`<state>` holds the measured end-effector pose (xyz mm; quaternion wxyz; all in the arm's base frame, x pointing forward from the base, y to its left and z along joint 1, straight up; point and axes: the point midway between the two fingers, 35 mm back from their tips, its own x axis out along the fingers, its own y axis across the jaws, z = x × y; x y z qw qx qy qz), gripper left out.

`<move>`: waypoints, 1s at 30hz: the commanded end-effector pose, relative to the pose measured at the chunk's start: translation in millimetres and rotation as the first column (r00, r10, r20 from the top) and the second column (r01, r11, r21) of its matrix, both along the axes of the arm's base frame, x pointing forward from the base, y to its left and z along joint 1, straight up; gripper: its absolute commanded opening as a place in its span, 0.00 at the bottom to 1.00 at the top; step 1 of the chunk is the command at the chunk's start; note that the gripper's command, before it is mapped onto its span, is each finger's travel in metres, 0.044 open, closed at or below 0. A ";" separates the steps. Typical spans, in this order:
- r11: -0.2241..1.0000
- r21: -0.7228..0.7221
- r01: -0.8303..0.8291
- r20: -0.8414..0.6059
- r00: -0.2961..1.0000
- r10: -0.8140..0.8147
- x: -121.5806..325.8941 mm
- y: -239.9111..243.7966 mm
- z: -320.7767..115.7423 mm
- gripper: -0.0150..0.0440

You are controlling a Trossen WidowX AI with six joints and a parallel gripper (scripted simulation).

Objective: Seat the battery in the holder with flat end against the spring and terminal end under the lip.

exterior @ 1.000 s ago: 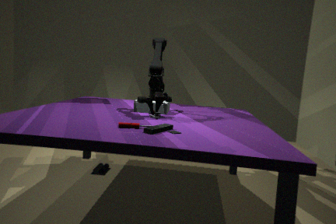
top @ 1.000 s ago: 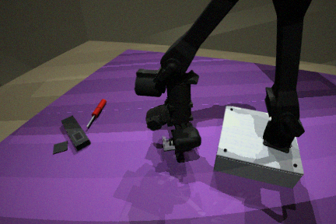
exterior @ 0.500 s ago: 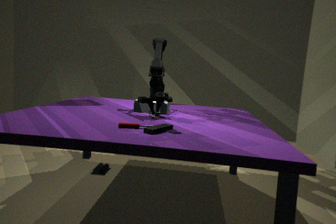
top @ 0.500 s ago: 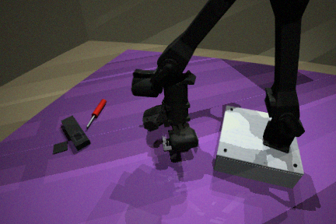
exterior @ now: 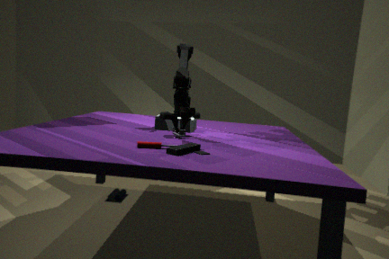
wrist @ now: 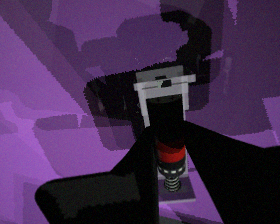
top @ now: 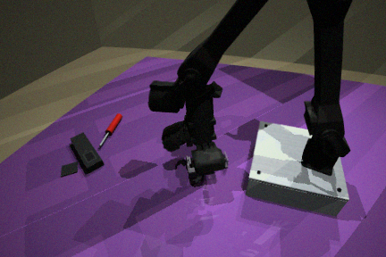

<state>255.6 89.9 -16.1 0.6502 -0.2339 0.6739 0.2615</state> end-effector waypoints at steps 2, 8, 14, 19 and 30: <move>1.000 -0.002 0.005 -0.003 1.000 -0.005 0.1 0.3 -1.5 0.55; 1.000 -0.001 0.003 -0.002 1.000 -0.003 0.2 0.4 4.4 0.55; 1.000 0.000 -0.001 0.000 1.000 0.001 0.0 0.3 14.8 0.55; 1.000 -0.001 -0.001 -0.004 1.000 0.001 0.8 0.4 26.4 0.68; 1.000 0.000 -0.001 0.000 1.000 0.001 0.3 0.0 84.6 1.00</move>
